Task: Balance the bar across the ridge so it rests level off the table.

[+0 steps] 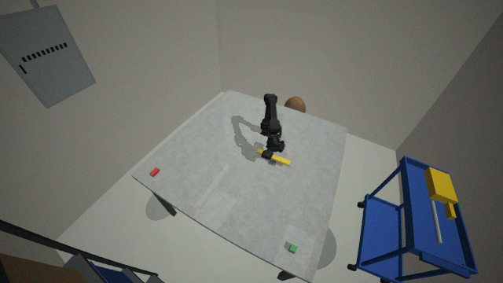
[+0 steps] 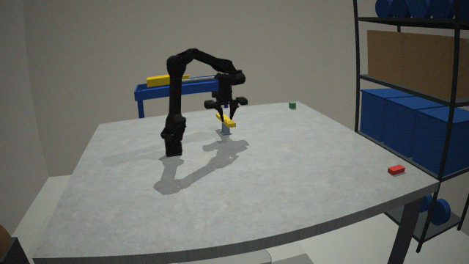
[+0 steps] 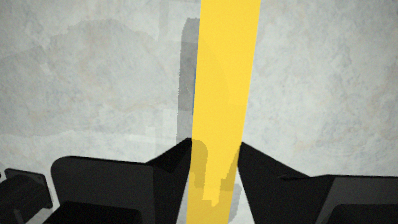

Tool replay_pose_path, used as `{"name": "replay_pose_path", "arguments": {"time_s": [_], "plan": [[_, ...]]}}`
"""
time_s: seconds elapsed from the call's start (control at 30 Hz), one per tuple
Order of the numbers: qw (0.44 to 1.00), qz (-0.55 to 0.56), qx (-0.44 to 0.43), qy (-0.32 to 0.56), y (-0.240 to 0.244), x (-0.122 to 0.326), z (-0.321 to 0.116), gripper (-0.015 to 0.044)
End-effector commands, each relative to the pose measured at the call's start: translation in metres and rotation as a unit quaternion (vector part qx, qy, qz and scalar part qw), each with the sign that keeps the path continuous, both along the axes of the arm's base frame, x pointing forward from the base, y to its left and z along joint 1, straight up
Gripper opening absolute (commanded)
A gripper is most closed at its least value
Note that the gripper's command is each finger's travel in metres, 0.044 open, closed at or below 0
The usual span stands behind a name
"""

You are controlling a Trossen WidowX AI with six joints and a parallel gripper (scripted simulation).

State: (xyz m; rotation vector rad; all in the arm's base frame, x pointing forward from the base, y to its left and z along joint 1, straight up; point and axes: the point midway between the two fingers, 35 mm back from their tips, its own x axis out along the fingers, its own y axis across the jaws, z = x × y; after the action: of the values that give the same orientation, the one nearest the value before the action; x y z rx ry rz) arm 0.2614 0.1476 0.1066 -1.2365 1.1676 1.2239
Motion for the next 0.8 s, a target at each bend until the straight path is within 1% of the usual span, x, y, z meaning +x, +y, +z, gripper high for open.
{"name": "replay_pose_path", "arguments": {"time_s": [0.0, 0.77], "plan": [[1.0, 0.002, 0.0, 0.0, 0.0002, 0.0001, -0.0006, 0.0], [1.0, 0.002, 0.0, 0.0, 0.0002, 0.0, -0.0027, 0.0]]}}
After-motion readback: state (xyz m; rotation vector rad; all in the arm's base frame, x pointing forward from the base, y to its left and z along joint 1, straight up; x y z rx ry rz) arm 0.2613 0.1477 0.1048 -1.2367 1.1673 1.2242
